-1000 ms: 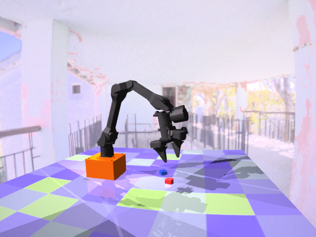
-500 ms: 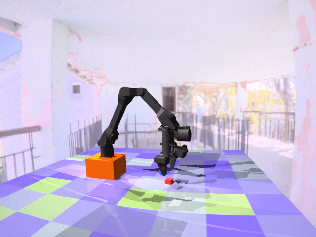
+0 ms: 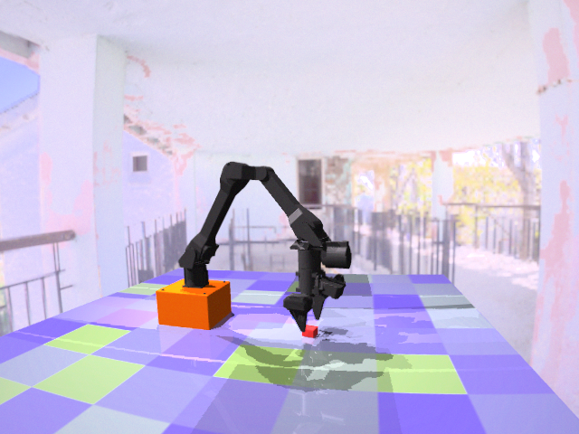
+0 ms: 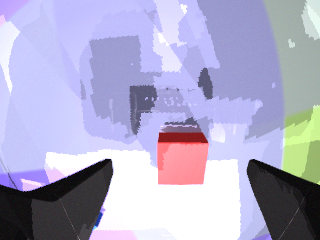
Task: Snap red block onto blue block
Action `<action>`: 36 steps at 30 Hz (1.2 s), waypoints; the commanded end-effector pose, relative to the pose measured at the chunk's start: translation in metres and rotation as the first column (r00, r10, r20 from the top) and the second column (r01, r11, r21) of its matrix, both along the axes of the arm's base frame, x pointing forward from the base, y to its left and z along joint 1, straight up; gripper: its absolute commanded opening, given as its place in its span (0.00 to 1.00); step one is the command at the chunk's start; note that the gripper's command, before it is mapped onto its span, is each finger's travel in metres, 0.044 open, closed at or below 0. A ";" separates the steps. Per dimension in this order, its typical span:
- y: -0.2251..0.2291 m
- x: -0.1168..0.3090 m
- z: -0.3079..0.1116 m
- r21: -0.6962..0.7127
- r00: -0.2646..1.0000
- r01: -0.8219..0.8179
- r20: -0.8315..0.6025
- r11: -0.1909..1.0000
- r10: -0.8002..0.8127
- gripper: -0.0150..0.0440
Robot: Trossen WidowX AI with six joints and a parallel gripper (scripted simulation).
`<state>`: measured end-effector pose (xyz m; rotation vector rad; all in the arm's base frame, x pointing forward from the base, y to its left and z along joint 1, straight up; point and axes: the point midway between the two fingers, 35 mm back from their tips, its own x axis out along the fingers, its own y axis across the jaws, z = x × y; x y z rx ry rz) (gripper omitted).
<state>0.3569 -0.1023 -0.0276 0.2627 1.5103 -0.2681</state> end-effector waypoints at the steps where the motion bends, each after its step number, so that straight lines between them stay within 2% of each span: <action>1: 0.001 -0.001 -0.007 0.004 1.000 -0.004 -0.005 1.000 0.004 1.00; 10: 0.000 -0.001 -0.019 0.004 1.000 -0.004 -0.005 1.000 0.004 1.00; 21: 0.000 -0.001 -0.019 0.004 1.000 -0.004 -0.005 1.000 0.004 0.51; 28: 0.000 -0.001 -0.019 0.004 1.000 -0.004 -0.005 1.000 0.004 0.43; 32: 0.000 0.000 -0.013 0.004 1.000 -0.004 -0.005 1.000 0.004 0.25; 36: -0.002 0.003 0.005 0.003 1.000 -0.004 -0.005 1.000 0.004 0.25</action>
